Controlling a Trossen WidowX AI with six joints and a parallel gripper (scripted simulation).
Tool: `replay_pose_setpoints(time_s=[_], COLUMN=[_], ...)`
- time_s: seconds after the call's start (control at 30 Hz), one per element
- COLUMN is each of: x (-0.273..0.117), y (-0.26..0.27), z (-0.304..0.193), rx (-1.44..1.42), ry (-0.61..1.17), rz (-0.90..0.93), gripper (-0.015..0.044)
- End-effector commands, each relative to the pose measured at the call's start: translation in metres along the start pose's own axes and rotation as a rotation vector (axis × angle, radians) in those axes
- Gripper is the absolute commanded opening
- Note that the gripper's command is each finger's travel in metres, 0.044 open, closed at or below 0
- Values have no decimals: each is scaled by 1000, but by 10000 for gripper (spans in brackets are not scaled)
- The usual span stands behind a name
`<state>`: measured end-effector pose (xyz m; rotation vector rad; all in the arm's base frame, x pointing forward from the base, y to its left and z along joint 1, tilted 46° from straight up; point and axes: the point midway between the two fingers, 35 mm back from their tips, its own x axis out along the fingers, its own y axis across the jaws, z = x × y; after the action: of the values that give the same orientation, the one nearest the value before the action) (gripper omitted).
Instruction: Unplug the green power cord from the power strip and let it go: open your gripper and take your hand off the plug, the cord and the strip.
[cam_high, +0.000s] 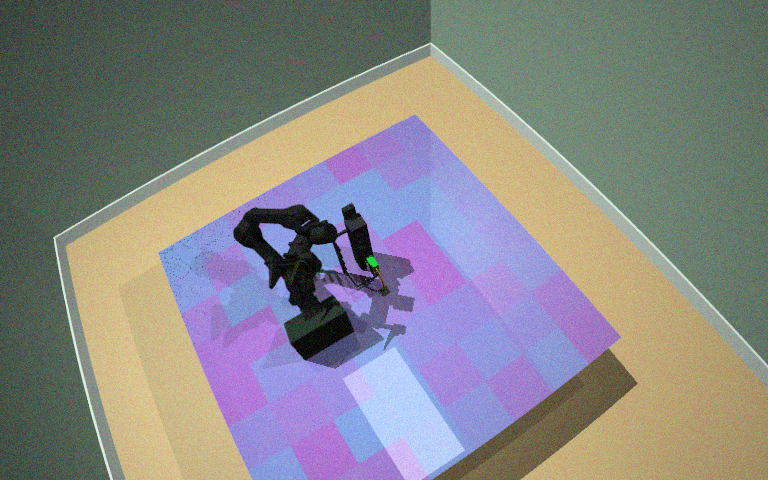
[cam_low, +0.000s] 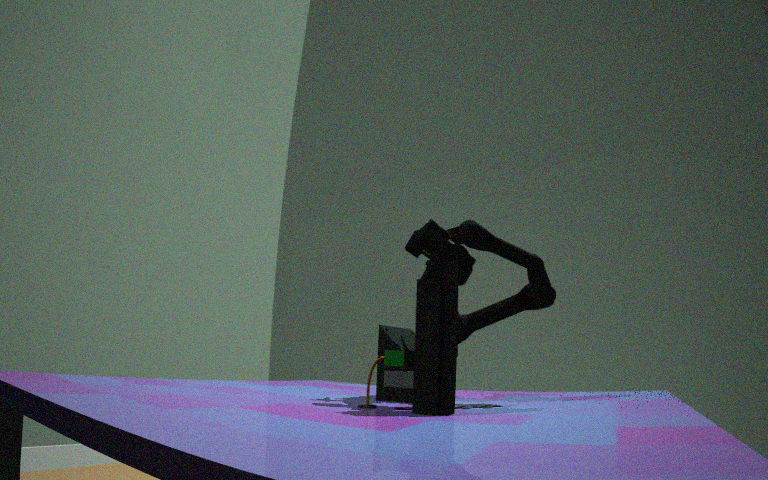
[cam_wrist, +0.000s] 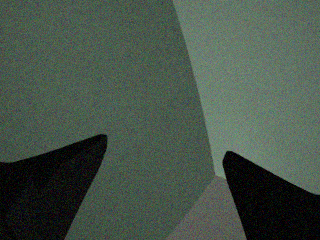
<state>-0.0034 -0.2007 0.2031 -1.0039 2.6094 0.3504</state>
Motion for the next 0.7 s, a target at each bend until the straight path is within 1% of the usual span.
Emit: replay_pose_setpoints(time_s=[0.0,0.07,0.27,0.37,0.5,0.57,0.67], x=[1,4,-11,-26,-59,-79,-98], y=[-2,-14,-41,-55,-71,-76,-79], z=[1,7,56,86,135,158,177], rx=[8,75,366,540,801,917,1011], ry=[-5,-47,-317,-472,-679,-746,-782], rz=[2,16,60,150,398,563,729], gripper=[374,321,164,160,160,160,160])
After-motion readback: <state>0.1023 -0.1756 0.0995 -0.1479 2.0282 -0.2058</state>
